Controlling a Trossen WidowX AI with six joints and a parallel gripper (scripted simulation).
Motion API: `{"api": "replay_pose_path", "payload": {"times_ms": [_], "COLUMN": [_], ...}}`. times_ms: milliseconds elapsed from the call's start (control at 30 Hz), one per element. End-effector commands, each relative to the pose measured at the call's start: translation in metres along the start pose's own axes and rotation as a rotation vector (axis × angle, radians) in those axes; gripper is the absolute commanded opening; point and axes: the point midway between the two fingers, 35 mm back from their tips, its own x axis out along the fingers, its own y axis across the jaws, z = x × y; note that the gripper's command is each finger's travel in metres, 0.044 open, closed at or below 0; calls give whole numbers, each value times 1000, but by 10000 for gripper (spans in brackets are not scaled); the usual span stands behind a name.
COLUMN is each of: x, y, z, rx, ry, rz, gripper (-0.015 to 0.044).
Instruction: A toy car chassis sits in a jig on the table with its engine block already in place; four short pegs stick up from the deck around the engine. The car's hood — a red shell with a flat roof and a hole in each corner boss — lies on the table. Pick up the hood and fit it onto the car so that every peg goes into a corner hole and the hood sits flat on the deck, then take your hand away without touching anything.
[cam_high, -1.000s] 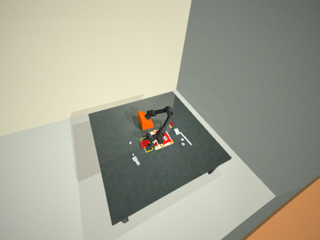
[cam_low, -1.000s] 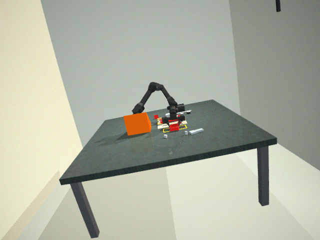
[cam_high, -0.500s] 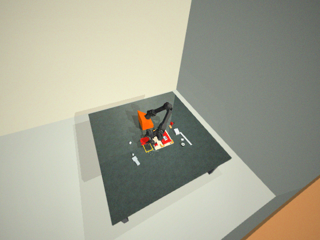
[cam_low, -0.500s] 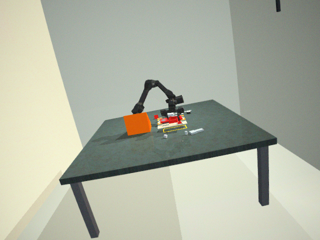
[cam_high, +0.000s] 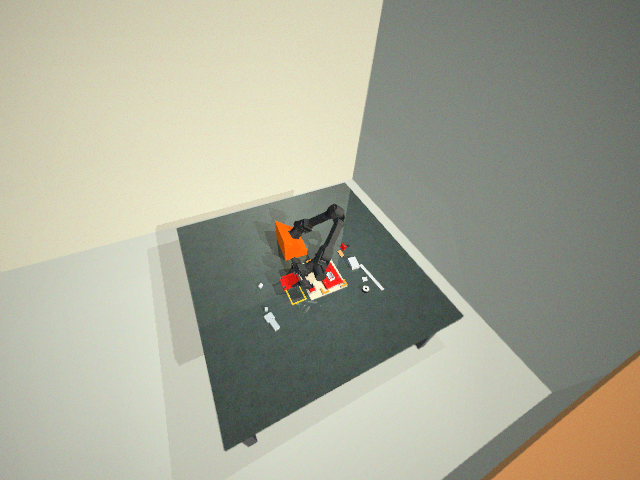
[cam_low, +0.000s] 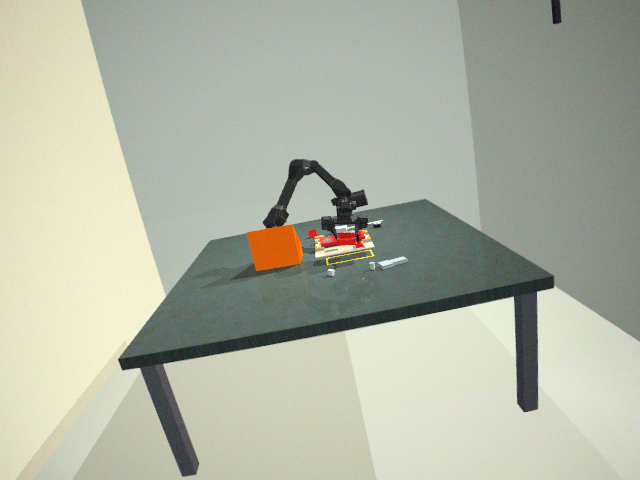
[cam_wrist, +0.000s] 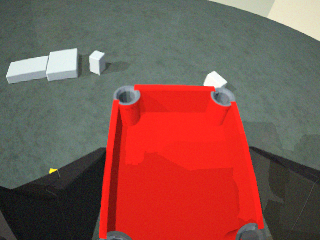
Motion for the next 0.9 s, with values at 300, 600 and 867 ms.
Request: {"api": "replay_pose_path", "payload": {"times_ms": [300, 600, 867], "x": [0, 0, 0], "y": [0, 0, 0], "z": [0, 0, 0], "rx": [-253, -439, -603], "ry": [-3, -3, -3], "rz": [-3, -3, -3], "gripper": [0, 0, 0]}}
